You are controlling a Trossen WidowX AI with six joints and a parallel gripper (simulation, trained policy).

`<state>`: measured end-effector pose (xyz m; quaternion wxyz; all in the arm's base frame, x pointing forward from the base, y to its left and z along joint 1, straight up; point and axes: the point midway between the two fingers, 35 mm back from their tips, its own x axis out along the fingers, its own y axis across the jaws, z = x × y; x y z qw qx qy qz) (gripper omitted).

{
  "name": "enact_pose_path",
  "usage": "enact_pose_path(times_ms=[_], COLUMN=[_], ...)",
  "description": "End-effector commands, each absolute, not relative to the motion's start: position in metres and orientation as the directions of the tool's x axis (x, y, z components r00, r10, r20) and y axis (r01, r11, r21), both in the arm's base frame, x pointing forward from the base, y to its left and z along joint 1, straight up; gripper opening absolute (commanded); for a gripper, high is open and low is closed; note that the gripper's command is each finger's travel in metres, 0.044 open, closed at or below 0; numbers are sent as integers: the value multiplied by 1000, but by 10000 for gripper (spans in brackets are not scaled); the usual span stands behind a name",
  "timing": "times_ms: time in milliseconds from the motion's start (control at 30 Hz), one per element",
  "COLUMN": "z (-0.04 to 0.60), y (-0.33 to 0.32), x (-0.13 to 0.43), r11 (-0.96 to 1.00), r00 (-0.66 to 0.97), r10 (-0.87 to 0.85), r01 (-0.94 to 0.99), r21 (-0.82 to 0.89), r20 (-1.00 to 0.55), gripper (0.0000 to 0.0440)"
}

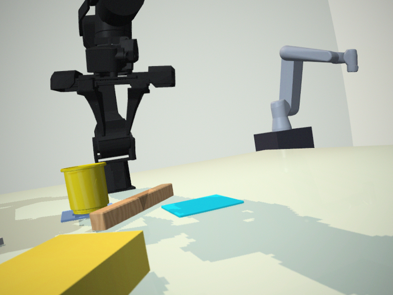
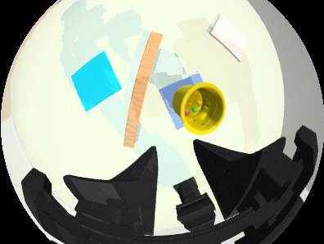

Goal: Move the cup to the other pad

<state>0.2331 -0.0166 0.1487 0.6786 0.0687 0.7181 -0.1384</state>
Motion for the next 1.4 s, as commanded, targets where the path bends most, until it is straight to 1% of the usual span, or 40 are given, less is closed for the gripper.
enact_pose_path(times_ms=[0, 567, 1000, 1067, 1100, 1167, 1367], z=[139, 104, 70, 67, 65, 61, 57], y=[-23, -41, -47, -47, -47, -48, -50], x=[232, 228, 227, 228, 228, 227, 229], r11=[953, 967, 990, 992, 994, 996, 997], r00=[-90, -129, -142, -137, -136, -136, -131], r10=[-93, -88, -75, -72, -71, -71, -78], r01=[282, 225, 112, 89, 77, 49, -32], r21=[-115, -115, -92, -85, -82, -78, -74], r20=[-992, -988, -987, -988, -988, -988, -988], gripper=[175, 184, 187, 194, 188, 151, 8])
